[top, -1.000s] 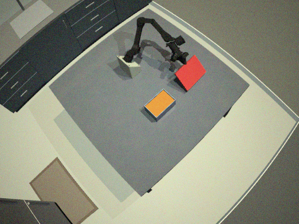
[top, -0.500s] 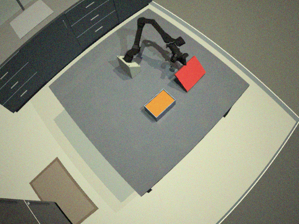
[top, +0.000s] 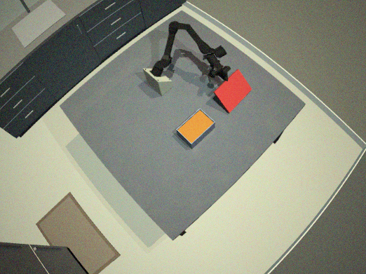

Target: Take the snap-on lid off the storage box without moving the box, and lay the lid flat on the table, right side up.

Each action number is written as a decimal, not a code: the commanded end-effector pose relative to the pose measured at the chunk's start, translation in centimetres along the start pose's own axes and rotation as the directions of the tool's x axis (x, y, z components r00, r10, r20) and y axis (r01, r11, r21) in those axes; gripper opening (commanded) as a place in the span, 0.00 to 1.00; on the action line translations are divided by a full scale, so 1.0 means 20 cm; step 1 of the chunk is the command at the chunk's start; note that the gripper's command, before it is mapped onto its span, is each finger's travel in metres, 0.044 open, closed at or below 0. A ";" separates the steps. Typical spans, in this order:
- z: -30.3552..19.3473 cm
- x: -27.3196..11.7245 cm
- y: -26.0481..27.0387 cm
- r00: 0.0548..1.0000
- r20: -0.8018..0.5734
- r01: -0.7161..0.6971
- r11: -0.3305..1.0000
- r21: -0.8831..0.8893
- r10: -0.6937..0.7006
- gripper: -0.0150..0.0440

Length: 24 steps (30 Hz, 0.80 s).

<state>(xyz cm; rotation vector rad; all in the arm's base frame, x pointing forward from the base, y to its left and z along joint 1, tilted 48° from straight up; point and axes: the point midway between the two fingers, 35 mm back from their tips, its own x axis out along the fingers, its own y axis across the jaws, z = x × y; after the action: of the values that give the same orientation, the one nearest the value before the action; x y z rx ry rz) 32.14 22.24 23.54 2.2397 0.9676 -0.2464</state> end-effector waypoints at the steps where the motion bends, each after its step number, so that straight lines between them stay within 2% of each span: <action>1: 0.01 0.01 0.00 1.000 0.005 -0.010 1.000 0.003 0.010 0.25; 24: 0.01 0.07 -0.07 1.000 0.005 -0.010 1.000 0.004 0.010 0.25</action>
<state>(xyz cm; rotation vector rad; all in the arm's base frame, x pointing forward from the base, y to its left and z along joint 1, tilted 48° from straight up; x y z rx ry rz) 32.10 23.49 22.44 2.2431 0.9553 -0.2426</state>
